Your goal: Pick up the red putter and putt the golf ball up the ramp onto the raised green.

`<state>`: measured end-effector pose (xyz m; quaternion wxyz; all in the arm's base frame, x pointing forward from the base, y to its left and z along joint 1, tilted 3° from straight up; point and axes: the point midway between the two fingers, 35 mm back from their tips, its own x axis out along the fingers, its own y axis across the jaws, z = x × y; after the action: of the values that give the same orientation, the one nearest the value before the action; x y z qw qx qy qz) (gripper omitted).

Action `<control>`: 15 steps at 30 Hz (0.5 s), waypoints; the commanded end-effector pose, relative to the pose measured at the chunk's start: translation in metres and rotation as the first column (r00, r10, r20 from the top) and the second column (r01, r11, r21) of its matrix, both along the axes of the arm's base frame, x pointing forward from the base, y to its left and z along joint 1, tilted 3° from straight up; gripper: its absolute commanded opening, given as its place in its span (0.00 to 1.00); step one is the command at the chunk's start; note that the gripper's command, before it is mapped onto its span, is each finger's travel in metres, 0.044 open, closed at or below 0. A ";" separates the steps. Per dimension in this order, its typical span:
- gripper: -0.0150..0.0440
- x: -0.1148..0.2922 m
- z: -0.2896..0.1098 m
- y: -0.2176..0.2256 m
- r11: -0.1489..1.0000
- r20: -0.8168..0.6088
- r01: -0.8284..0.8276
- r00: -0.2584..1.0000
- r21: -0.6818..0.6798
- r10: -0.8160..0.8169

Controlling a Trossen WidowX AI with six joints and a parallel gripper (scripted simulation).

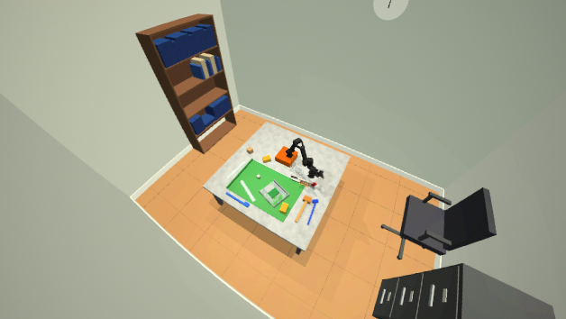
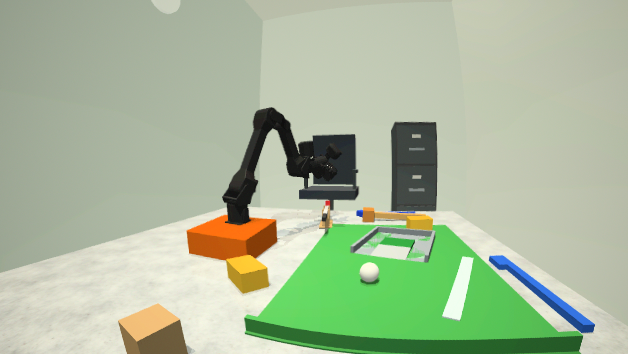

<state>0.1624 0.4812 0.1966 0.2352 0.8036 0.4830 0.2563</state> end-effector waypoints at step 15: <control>1.00 0.071 -0.070 -0.045 0.559 0.669 0.394 0.578 -0.730 0.466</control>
<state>0.2087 0.4618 0.1488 0.6079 0.6020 0.4208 0.3015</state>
